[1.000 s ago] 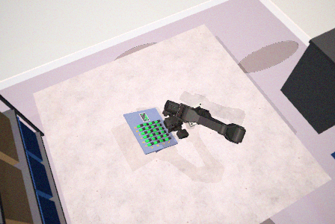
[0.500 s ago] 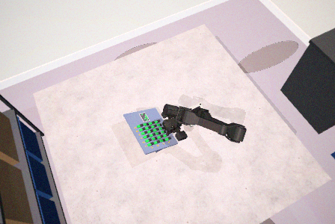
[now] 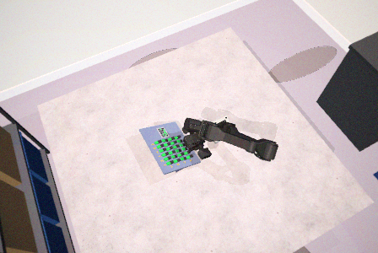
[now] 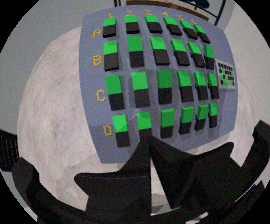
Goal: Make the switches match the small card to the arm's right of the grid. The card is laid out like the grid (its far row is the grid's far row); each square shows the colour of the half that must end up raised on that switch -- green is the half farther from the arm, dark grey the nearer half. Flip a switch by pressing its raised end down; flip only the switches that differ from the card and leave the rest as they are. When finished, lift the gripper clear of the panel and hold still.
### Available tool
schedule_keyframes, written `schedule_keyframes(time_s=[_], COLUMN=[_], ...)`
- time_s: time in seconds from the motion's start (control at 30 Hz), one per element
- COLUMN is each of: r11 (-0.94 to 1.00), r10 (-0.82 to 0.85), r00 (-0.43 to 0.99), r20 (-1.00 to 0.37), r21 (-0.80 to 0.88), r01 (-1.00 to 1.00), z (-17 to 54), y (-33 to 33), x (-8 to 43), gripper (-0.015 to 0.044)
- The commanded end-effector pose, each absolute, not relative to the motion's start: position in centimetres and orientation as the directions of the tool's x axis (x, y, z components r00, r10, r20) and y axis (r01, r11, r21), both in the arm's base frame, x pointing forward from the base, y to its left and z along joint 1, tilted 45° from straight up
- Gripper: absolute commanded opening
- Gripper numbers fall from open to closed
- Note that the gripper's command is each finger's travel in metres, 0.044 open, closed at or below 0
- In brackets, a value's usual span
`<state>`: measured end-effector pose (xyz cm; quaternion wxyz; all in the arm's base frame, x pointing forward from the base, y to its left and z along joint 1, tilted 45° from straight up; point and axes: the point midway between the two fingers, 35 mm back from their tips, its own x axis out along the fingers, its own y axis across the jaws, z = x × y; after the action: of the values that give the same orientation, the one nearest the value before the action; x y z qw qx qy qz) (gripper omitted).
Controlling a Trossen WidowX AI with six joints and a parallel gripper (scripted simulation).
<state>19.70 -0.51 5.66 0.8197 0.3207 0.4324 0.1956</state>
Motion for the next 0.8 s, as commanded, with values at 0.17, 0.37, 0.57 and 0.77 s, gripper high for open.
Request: schedule_keyframes(time_s=[0.17,0.37,0.57,0.77], r11=[0.715,0.715,0.715,0.715], r10=[0.599,0.599,0.599,0.599], r00=[0.551,0.551,0.551,0.551], r20=[-0.581,-0.581,-0.581,-0.581], r21=[0.697,0.697,0.697,0.697], r01=[-0.042,-0.042,-0.042,-0.042], z=[5.64,5.6,5.55,5.5], y=[-0.43,-0.38,-0.33,-0.28], x=[19.77,19.82,19.86,19.9], gripper=[0.0,0.0,0.0,0.0])
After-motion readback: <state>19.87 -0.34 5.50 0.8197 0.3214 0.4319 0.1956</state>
